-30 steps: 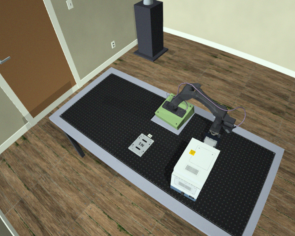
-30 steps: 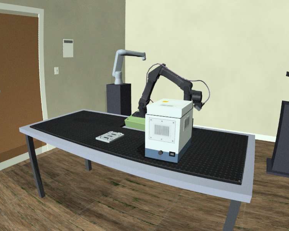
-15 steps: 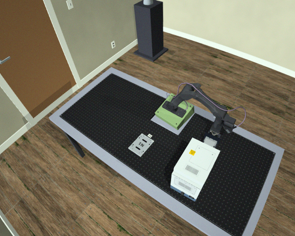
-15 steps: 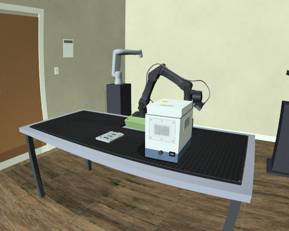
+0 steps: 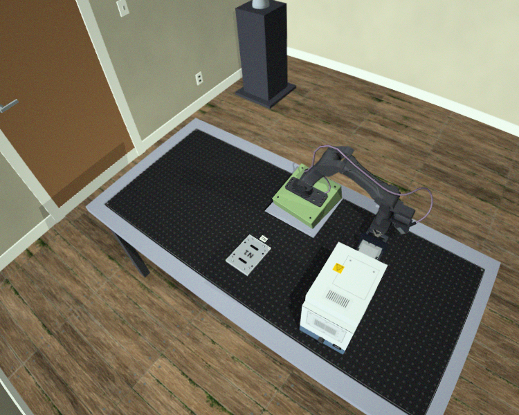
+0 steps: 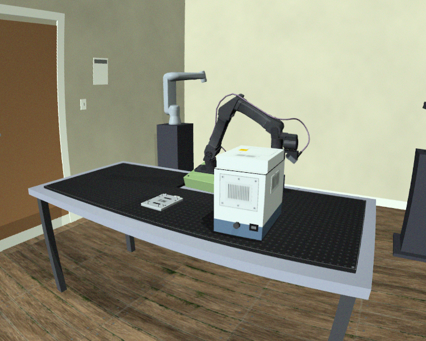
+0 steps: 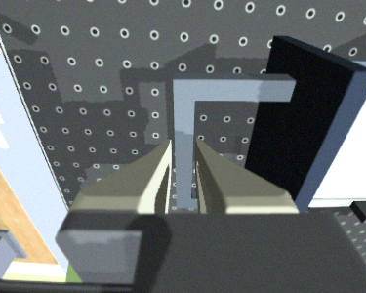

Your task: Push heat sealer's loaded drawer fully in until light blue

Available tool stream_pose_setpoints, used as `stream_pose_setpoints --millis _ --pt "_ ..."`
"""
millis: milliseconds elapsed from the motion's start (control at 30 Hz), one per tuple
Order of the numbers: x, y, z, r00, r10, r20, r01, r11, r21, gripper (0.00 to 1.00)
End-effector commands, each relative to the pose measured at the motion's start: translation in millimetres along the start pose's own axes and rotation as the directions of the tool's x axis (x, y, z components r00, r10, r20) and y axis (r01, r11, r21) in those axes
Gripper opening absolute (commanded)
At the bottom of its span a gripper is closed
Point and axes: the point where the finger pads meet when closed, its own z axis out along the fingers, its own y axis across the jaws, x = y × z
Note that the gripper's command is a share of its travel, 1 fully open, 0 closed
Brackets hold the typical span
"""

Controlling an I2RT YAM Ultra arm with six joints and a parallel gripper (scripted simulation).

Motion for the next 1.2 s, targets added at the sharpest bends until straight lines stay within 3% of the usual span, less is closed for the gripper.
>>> stream_pose_setpoints --millis 0,400,433,1067,1167 --pt "-4 -1 -3.9 1.0 0.002 0.019 -0.002 1.0 0.002 0.14" --pt "-4 -1 -3.9 1.0 0.002 0.019 -0.002 1.0 0.002 0.05" --pt "-4 -1 -3.9 1.0 0.002 0.019 -0.002 1.0 0.002 0.0" --pt "-4 -1 -3.9 1.0 0.002 0.019 -0.002 1.0 0.002 0.0" --pt "-13 -13 -10.8 0.998 0.015 0.056 -0.015 1.0 0.009 0.0"
